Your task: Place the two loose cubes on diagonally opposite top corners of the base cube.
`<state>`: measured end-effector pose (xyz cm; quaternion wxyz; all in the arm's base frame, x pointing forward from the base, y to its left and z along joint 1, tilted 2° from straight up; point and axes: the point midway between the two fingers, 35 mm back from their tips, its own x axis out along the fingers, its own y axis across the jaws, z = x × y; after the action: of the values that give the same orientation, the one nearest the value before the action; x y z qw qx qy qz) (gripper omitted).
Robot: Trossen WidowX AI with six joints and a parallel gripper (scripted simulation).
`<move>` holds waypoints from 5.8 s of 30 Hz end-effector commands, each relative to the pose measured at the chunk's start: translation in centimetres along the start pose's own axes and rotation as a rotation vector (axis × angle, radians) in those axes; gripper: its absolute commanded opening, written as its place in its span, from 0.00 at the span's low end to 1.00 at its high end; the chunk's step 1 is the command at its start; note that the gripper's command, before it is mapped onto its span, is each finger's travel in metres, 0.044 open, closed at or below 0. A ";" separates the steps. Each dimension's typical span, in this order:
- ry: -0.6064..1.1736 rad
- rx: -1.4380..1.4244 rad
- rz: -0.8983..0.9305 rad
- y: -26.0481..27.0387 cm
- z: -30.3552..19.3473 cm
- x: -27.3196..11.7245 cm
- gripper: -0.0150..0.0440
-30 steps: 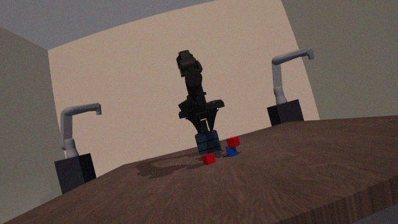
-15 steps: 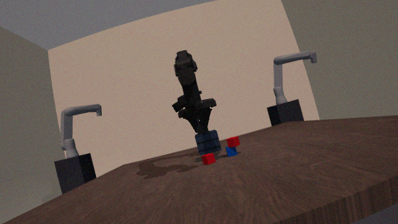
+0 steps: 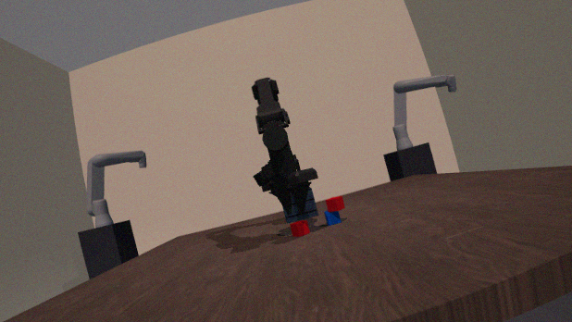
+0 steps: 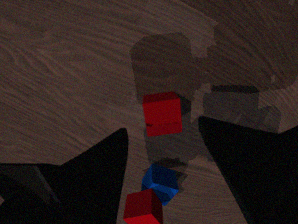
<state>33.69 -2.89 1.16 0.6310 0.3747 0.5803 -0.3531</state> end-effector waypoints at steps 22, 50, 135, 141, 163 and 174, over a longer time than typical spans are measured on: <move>0.010 0.005 -0.006 -0.3 -0.3 3.9 0.70; 0.009 0.005 -0.005 0.2 0.1 -0.7 0.43; 0.018 -1.840 -0.004 -0.5 -9.9 -4.0 0.43; 0.018 -1.858 -0.013 -0.5 -10.0 -2.9 0.43; 0.018 -1.815 0.011 -0.4 -10.0 -0.2 0.43; 0.018 -1.812 0.013 -0.4 -10.0 0.0 0.43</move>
<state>28.68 5.66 0.79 0.6805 -0.2637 0.6382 0.2453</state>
